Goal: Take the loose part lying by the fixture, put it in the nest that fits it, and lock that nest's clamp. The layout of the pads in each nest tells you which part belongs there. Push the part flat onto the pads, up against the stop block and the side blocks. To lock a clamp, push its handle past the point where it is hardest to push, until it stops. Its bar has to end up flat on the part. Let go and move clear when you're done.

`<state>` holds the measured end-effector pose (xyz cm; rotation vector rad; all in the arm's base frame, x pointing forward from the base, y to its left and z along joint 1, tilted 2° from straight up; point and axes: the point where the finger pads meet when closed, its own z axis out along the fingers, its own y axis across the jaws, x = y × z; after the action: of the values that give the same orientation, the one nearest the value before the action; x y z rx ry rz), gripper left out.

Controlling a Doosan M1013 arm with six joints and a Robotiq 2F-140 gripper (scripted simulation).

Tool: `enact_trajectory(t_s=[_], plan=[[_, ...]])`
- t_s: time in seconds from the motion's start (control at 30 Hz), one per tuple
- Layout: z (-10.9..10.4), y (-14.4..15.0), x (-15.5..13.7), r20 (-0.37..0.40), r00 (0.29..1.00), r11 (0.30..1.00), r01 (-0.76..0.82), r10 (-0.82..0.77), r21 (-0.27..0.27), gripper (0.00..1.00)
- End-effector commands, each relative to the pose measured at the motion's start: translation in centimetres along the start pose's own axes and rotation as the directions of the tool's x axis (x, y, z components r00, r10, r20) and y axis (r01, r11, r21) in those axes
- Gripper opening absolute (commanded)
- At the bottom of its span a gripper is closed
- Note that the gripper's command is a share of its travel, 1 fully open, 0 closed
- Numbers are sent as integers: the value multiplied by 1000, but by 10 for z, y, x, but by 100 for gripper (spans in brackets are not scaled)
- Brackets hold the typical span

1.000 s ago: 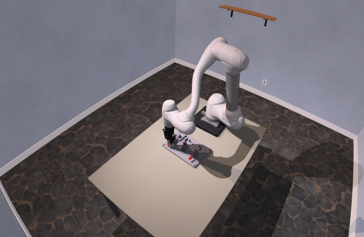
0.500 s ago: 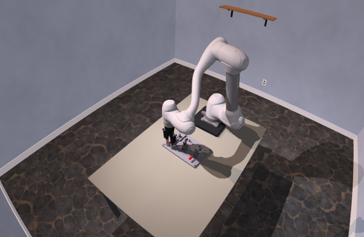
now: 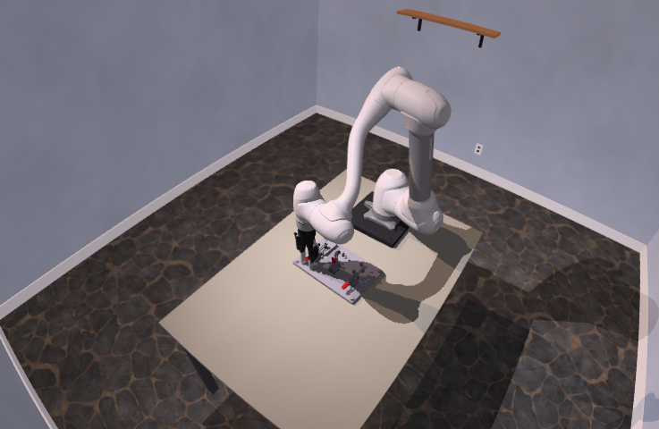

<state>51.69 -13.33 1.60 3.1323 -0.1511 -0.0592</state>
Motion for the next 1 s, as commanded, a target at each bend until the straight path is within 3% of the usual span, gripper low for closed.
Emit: enact_trajectory(t_s=[0.0,0.37,0.97], plan=[[1,-3,1,-3,1000,1000,-6,6,2,35],[-3,-3,1,-3,1000,1000,-6,6,2,35],[-56,-2,1,-3,1000,1000,-6,6,2,35]])
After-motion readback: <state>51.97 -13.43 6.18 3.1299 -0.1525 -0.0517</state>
